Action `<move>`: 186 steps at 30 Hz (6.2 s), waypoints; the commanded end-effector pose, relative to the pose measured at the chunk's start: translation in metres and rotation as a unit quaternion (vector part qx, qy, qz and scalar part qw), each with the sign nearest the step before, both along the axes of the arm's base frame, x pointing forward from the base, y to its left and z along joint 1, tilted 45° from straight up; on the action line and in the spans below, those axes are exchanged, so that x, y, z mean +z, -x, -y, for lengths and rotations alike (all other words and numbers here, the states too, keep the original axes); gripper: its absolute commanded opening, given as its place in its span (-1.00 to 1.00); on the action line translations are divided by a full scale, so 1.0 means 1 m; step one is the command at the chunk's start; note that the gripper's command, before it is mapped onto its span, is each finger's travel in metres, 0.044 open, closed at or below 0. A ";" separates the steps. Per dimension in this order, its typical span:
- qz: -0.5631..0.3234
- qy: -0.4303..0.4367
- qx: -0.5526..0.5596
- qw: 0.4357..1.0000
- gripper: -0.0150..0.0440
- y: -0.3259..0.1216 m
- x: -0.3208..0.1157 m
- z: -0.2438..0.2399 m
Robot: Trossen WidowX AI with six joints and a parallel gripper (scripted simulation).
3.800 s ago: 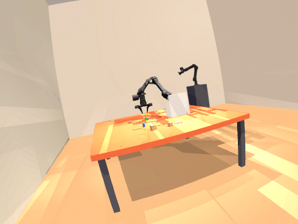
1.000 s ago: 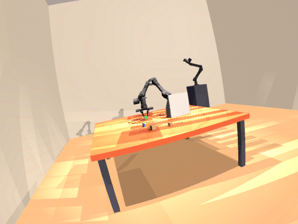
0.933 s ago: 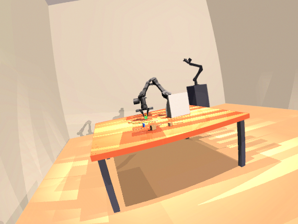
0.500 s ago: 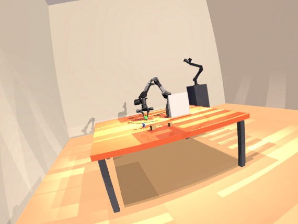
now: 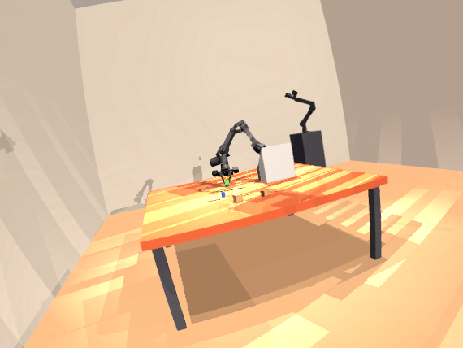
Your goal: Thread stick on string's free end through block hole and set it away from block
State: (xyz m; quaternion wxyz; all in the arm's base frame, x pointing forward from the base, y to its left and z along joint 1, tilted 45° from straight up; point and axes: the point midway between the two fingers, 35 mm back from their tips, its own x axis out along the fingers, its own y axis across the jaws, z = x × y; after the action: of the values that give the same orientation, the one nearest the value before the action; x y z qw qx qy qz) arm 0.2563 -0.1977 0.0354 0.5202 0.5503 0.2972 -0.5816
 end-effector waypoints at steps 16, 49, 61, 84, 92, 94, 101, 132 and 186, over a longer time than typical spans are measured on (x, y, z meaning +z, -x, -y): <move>0.025 -0.115 0.032 0.993 -0.49 0.004 0.001 0.013; 0.041 -0.152 0.042 0.987 0.32 0.016 0.067 0.004; -0.064 -0.055 0.286 0.954 0.86 0.013 0.049 -0.002; -0.516 0.081 0.848 0.093 1.00 -0.002 0.028 -0.030; -0.516 0.081 0.848 0.093 1.00 -0.002 0.028 -0.030; -0.516 0.081 0.848 0.093 1.00 -0.002 0.028 -0.030; -0.516 0.081 0.848 0.093 1.00 -0.002 0.028 -0.030; -0.514 0.082 0.848 0.096 -0.49 -0.003 0.028 -0.031; -0.485 0.025 0.863 -0.139 -0.05 -0.016 -0.007 -0.064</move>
State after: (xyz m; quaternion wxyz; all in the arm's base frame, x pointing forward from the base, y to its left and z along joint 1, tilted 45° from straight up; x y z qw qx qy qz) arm 0.2661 -0.1544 0.0515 -0.3799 0.5844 -0.7002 -0.1544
